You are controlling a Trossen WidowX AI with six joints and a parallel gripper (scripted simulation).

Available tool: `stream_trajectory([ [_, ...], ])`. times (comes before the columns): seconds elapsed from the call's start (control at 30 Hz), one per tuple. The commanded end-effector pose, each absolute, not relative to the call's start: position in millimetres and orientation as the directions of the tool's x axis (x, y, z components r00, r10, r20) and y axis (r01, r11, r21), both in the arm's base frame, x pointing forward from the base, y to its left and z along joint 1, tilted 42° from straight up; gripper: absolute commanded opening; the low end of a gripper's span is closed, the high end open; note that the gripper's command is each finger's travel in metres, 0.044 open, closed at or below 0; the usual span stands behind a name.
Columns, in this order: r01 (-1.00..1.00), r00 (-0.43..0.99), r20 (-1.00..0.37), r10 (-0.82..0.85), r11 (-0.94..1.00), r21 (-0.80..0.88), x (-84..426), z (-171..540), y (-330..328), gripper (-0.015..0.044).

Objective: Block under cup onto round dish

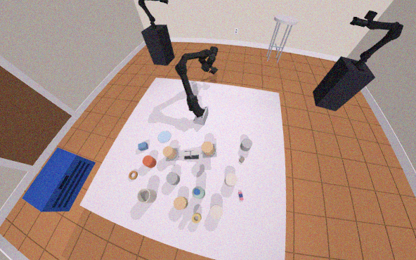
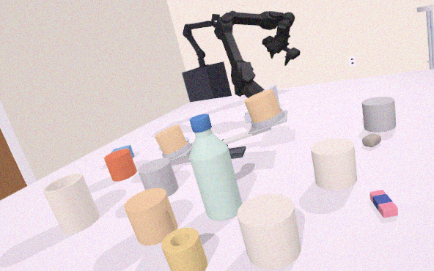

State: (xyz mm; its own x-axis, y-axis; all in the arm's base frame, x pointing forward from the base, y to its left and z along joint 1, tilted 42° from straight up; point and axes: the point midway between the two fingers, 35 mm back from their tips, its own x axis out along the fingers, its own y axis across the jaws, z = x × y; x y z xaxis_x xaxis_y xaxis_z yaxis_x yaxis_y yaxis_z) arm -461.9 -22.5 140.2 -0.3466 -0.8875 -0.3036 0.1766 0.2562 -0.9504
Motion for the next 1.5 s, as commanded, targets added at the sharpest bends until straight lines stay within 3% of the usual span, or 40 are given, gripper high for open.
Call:
stream_trajectory([
  [0.0, 0.181, -0.349, -0.306, -0.886, 0.256, -0.950, -461.8, 140.1, -21.5, 0.0426],
  [0.4, 0.468, -0.471, -0.436, -0.767, 0.202, -0.860, -449.1, 131.9, 42.2, 0.0440],
  [0.83, 0.714, -0.561, -0.577, -0.594, 0.005, -0.700, -420.4, 122.6, 113.4, 0.0440],
  [1.47, 0.786, -0.591, -0.731, -0.341, -0.446, -0.428, -354.9, 112.5, 200.5, 0.0440],
])
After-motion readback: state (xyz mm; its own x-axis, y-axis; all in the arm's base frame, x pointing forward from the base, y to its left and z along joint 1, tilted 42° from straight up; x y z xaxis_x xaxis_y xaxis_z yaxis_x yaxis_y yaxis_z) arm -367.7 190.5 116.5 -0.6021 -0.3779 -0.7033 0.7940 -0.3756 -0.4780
